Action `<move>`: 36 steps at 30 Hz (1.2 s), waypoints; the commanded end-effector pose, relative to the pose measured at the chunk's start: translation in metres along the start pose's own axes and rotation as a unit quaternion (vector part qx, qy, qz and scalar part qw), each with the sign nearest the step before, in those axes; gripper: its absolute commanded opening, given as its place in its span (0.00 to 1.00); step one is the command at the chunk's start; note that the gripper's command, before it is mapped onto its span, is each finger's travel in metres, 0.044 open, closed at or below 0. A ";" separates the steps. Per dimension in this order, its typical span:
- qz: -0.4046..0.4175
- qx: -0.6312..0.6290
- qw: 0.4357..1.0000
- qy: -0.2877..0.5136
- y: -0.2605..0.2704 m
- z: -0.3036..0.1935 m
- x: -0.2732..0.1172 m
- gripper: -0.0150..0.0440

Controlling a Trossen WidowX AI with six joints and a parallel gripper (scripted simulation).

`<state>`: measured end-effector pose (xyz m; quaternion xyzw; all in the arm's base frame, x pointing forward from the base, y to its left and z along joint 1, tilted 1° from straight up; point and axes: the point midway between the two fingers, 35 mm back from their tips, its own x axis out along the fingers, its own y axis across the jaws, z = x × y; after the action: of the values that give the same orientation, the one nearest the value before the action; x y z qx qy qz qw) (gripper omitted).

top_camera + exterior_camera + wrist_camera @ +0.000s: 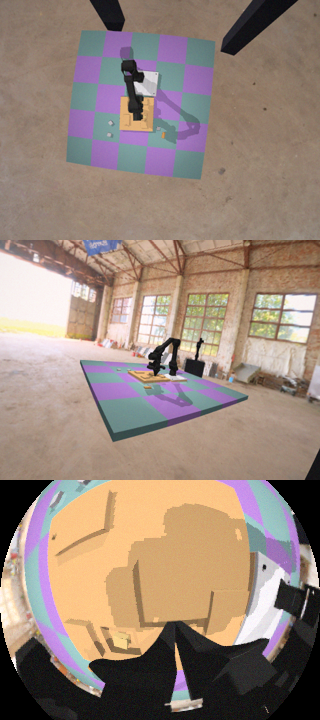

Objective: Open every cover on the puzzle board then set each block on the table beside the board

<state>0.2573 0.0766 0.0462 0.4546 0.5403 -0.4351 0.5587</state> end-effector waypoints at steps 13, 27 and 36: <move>0.001 0.000 1.000 -0.002 0.001 0.017 0.000 0.25; 0.001 0.000 1.000 -0.003 0.000 0.031 0.000 0.25; 0.001 0.000 1.000 -0.003 0.000 0.040 0.000 0.25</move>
<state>0.2651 0.0409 0.0464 0.4541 0.5385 -0.4355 0.5605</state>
